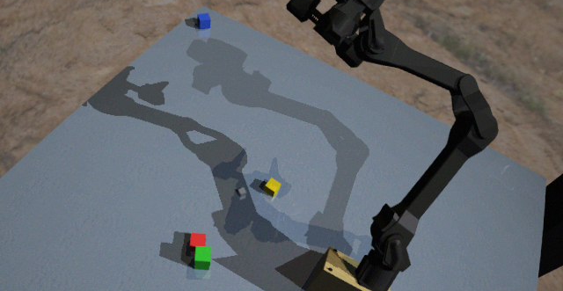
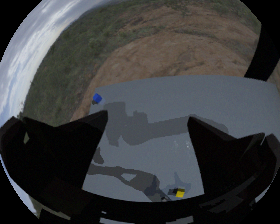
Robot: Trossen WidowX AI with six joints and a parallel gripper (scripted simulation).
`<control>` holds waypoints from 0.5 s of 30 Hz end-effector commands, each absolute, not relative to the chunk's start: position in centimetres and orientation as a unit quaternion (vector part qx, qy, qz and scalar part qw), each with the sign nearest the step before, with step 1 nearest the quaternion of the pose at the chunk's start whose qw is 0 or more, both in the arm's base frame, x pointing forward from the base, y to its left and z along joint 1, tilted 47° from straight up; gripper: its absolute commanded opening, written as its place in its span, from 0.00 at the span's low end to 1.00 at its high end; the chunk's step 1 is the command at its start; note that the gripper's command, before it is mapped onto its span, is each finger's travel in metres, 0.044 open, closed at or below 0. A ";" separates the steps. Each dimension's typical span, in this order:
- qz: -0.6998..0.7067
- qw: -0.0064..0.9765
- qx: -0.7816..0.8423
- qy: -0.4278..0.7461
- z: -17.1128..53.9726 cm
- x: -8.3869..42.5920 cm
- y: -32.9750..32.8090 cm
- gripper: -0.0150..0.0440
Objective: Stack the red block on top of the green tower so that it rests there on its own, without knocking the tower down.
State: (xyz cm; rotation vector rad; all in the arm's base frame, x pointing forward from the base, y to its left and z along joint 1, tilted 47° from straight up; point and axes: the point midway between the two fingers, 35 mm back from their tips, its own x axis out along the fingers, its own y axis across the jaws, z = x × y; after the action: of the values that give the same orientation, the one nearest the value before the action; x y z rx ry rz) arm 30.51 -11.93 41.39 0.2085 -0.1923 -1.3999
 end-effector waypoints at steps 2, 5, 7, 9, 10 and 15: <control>-0.637 0.761 0.091 -0.084 41.1 30.9 -11.8 1.00; -0.612 0.785 0.072 -0.061 39.7 33.0 -11.1 1.00; -0.592 0.803 0.059 -0.043 38.4 34.6 -10.5 1.00; -0.576 0.815 0.053 -0.027 37.1 36.0 -10.0 1.00; -0.571 0.819 0.053 -0.021 36.5 36.6 -9.8 1.00; -0.514 0.855 0.066 0.014 32.1 40.8 -7.3 1.00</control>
State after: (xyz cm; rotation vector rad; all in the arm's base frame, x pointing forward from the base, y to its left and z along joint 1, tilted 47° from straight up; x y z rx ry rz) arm 38.83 -8.39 34.53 0.1286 -0.0186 -1.1341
